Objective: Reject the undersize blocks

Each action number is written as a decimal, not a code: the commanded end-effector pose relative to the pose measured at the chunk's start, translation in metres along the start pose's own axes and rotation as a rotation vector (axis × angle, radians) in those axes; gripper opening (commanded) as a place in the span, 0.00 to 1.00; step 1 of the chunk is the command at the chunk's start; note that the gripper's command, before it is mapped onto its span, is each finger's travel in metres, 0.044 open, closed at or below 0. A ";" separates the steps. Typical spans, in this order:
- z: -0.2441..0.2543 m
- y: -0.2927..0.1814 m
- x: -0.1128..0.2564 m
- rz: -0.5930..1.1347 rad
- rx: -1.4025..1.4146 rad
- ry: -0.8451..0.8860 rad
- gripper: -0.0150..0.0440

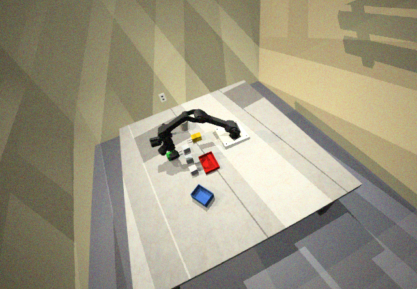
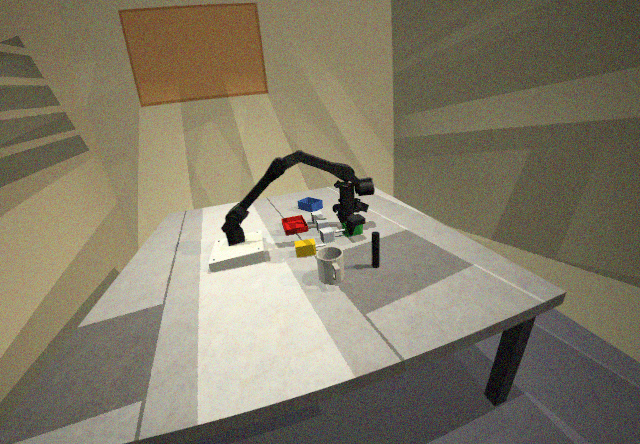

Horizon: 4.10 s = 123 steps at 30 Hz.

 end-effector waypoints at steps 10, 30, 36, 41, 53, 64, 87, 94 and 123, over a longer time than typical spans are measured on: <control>0.001 0.001 0.005 -0.047 -0.004 0.003 0.25; -0.002 -0.010 0.004 -0.045 -0.004 0.002 0.25; -0.002 -0.010 0.005 -0.045 -0.004 0.002 0.25; -0.002 -0.010 0.005 -0.045 -0.004 0.002 0.25; -0.003 -0.014 0.005 -0.044 -0.004 0.002 0.25; -0.005 -0.019 0.006 -0.044 -0.004 0.002 0.25; -0.007 -0.029 0.006 -0.043 -0.004 0.002 0.25; -0.007 -0.032 0.006 -0.043 -0.004 0.002 0.25; -0.005 -0.023 0.003 -0.044 -0.004 0.002 0.25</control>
Point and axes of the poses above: the point midway between the two fingers, 35 mm back from their tips, its own x axis back along the fingers, its own z axis across the jaws, y = z × x, the point moved 7 cm from there along x, back along the fingers, and after that the axes turned 12 degrees about -x, right-handed, at the moved point
